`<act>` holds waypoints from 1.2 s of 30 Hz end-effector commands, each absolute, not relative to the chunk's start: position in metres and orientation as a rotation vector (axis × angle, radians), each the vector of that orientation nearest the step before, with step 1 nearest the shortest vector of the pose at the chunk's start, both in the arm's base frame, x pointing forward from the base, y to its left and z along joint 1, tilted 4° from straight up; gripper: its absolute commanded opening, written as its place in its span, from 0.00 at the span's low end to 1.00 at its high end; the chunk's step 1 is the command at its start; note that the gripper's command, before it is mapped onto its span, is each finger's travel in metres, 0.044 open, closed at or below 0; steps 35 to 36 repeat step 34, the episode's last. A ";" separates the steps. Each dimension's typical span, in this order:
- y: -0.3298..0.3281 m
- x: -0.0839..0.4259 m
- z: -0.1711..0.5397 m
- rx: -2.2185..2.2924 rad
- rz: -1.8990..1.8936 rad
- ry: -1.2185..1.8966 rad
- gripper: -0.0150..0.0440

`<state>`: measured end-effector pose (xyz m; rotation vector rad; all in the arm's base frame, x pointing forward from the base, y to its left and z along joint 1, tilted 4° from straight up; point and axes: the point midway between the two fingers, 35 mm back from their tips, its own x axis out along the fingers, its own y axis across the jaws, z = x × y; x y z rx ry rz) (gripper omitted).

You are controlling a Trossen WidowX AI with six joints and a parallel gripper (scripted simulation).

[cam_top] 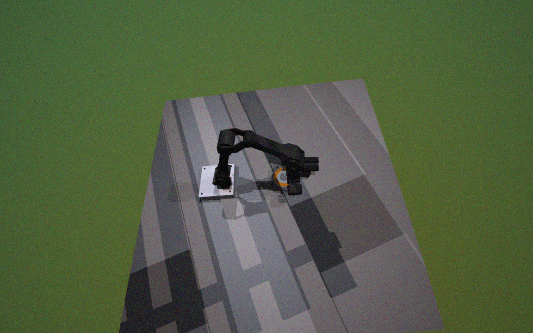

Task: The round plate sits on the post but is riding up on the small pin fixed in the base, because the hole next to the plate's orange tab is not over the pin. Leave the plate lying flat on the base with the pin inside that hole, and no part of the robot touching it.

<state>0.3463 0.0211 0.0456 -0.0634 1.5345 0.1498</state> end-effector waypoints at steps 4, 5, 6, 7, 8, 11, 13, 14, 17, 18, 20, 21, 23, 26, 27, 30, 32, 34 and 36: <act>0.028 0.348 0.042 -0.059 0.155 1.545 0.25; 0.029 0.349 0.042 -0.059 0.155 1.545 0.25; 0.029 0.349 0.043 -0.059 0.155 1.545 0.25; 0.028 0.349 0.045 -0.059 0.155 1.545 0.25; 0.028 0.349 0.049 -0.059 0.155 1.545 0.25; 0.026 0.349 0.065 -0.059 0.154 1.545 0.25; 0.025 0.348 0.076 -0.059 0.154 1.545 0.25; 0.025 0.347 0.081 -0.059 0.154 1.545 0.25; 0.023 0.346 0.089 -0.059 0.154 1.545 0.25; 0.023 0.347 0.089 -0.059 0.154 1.545 0.25; 0.024 0.347 0.081 -0.060 0.147 1.545 0.25; 0.024 0.347 0.081 -0.060 0.147 1.545 0.25; 0.024 0.347 0.081 -0.060 0.147 1.545 0.25; 0.024 0.347 0.081 -0.060 0.147 1.545 0.25; 0.024 0.347 0.081 -0.060 0.147 1.545 0.25; 0.024 0.347 0.081 -0.060 0.147 1.545 0.25; 0.024 0.347 0.081 -0.060 0.147 1.545 0.25; 0.024 0.347 0.081 -0.060 0.147 1.545 0.25; 0.024 0.347 0.081 -0.060 0.147 1.545 0.25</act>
